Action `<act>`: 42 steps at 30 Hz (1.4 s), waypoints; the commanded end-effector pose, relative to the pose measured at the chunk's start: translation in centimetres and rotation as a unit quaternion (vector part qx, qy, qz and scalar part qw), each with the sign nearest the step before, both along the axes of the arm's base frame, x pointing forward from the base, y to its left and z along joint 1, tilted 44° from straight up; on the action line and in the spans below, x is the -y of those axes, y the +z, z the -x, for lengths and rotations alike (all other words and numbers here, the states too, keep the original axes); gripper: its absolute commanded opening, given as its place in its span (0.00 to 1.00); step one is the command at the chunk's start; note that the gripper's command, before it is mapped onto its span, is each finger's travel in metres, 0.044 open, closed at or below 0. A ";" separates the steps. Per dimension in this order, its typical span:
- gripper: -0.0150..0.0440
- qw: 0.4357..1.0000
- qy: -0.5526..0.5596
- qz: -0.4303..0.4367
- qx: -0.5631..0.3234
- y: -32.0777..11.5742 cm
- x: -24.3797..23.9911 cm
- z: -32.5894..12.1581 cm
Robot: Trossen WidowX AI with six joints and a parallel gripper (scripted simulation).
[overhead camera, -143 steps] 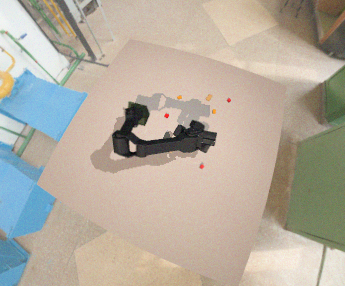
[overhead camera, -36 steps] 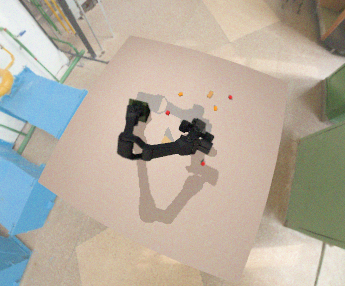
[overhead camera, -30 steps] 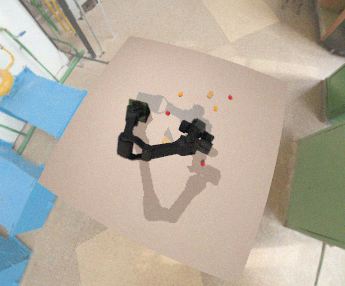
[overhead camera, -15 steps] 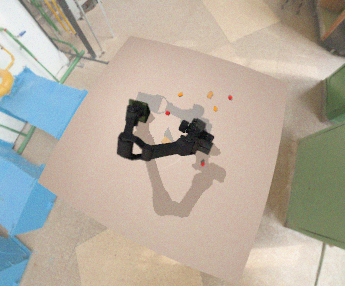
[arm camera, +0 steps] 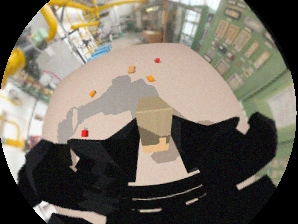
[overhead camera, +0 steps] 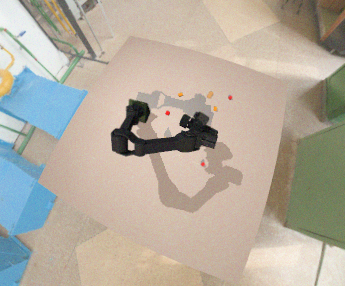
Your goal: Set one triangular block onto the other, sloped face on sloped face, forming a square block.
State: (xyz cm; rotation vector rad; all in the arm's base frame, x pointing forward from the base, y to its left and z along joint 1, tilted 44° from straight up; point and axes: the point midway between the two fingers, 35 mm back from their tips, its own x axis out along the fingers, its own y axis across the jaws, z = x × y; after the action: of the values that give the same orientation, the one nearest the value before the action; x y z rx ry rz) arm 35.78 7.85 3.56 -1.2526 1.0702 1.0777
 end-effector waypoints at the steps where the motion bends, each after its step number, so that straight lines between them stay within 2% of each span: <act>1: 0.25 1.000 -0.002 0.001 0.004 1.6 -1.2 0.3; 10: 0.25 1.000 -0.008 0.000 0.001 2.1 -2.0 0.5; 25: 0.25 0.971 -0.233 0.058 -0.019 1.2 -2.3 0.8; 42: 0.25 0.878 -0.460 0.124 0.031 0.8 -2.7 0.9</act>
State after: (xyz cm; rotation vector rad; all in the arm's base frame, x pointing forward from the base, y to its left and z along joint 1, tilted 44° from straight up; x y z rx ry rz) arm 34.91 10.46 4.57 -0.8014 1.5351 0.2548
